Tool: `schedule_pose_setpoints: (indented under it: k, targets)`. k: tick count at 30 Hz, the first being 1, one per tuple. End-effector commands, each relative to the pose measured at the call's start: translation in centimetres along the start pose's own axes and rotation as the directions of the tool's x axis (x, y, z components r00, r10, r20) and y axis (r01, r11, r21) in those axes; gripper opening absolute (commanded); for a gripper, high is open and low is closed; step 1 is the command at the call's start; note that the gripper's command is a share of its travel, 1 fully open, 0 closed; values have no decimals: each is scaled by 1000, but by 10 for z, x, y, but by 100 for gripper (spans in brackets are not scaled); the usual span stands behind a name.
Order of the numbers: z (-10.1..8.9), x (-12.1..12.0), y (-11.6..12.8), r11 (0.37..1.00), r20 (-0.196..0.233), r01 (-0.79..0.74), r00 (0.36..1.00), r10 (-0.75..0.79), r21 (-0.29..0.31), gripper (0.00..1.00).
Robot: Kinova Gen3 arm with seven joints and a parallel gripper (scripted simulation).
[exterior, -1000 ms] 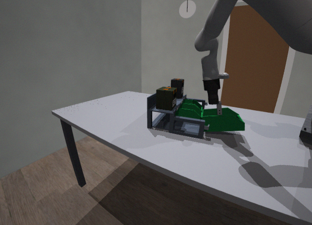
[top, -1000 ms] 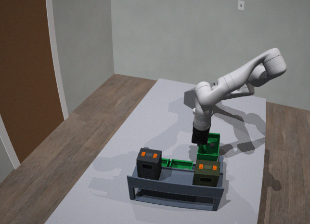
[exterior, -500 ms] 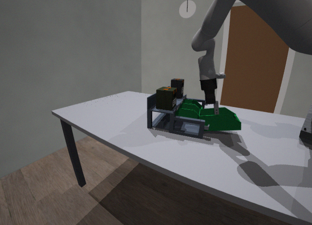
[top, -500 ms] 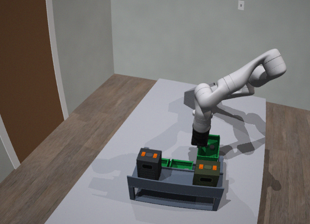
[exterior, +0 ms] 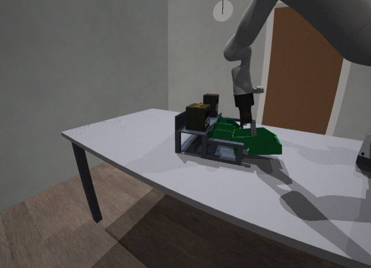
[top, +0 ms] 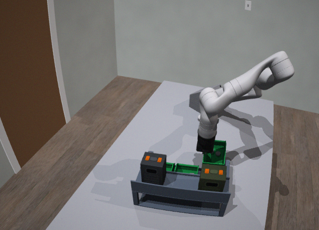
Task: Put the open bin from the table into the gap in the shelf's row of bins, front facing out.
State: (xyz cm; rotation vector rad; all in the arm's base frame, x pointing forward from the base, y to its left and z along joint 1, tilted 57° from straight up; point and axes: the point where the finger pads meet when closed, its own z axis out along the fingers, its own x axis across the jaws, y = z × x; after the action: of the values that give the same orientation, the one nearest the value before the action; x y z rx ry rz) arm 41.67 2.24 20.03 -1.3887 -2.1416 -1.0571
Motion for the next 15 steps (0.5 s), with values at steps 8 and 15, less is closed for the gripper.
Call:
schedule_pose_setpoints:
  k: [8,15]
  targets:
    - [-2,-1,10,1000,2,3,1000,-3,-1,0]
    - [-4,-1,18,1000,2,3,1000,-3,-1,0]
